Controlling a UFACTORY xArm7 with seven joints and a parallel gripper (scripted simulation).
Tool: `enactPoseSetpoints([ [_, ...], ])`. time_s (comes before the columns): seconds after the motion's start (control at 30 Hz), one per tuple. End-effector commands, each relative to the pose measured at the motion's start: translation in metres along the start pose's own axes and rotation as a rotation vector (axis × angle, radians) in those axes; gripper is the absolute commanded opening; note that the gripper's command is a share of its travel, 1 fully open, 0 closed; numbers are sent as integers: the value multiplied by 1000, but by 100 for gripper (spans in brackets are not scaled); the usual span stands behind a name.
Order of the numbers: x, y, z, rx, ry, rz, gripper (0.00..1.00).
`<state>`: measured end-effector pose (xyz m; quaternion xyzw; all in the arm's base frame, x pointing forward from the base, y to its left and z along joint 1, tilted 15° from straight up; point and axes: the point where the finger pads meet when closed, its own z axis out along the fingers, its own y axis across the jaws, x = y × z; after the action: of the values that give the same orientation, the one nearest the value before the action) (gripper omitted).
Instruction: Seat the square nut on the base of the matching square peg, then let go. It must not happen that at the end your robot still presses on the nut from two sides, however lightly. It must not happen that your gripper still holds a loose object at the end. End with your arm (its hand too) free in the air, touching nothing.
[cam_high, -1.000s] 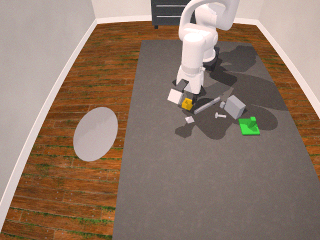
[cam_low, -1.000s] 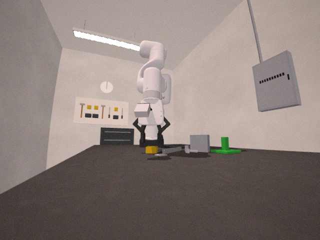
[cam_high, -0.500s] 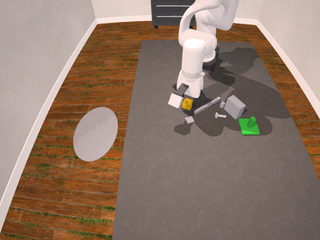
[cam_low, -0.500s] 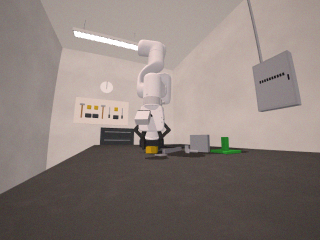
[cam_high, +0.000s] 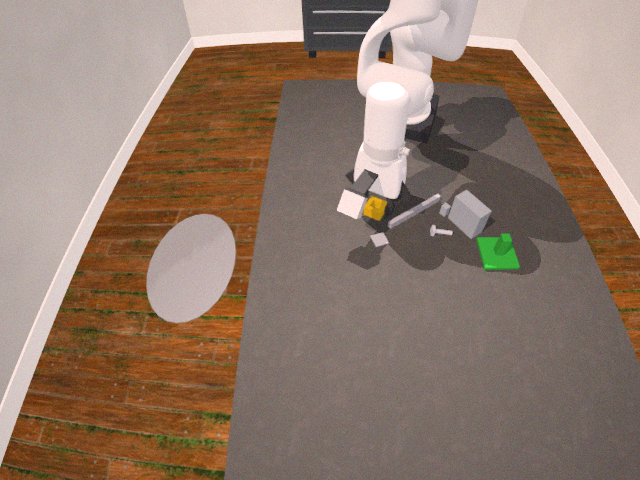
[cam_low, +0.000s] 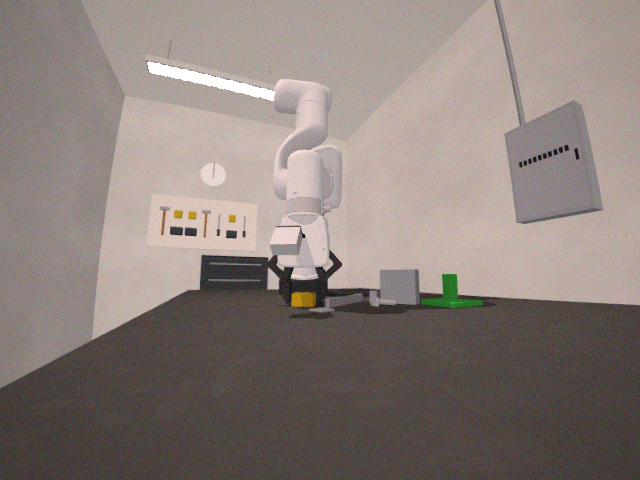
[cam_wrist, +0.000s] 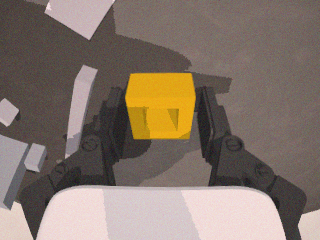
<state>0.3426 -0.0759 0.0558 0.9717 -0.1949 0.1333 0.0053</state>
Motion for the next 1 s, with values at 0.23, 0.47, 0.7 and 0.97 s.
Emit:
enactPoseSetpoints([
  [0.23, 1, 0, 0, 0, 3, 0, 0],
  [0.47, 1, 0, 0, 0, 3, 0, 0],
  [0.7, 1, 0, 0, 0, 3, 0, 0],
  [0.97, 1, 0, -1, 0, 3, 0, 0],
])
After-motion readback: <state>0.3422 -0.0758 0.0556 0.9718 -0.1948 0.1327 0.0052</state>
